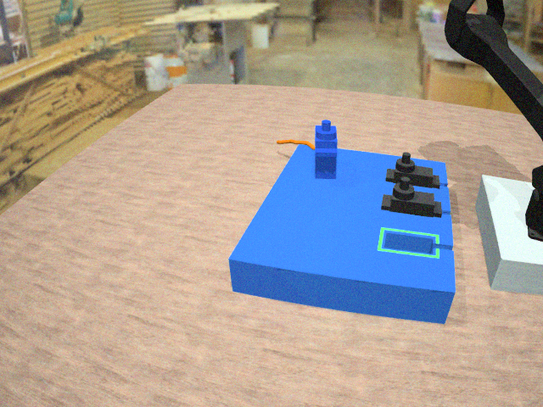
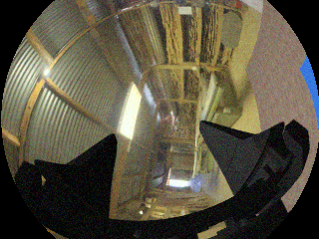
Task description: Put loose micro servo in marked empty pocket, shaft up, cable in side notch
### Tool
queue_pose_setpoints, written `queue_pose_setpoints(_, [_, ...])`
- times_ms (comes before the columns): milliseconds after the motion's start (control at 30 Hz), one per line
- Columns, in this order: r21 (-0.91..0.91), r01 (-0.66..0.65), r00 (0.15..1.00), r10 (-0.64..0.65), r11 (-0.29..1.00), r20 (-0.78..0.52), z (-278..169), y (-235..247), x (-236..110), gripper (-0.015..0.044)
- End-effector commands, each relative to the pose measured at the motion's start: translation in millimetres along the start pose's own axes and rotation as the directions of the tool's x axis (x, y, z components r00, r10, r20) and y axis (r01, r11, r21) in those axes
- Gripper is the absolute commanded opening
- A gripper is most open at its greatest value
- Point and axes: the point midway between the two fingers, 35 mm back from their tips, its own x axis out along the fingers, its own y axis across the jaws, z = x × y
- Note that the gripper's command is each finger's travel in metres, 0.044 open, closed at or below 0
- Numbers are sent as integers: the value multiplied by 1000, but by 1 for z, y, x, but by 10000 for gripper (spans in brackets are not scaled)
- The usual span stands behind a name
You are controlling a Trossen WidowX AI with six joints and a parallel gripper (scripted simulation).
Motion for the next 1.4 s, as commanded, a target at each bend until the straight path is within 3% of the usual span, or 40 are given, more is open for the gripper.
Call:
queue_pose_setpoints(0, [-6,0,1000,0,1000,1,0,0,0,426])
queue_pose_setpoints(700, [-530,33,997,8,848,75,-34,2,18,440])
queue_pose_setpoints(1367, [-913,162,987,-71,375,146,-59,-26,58,440])
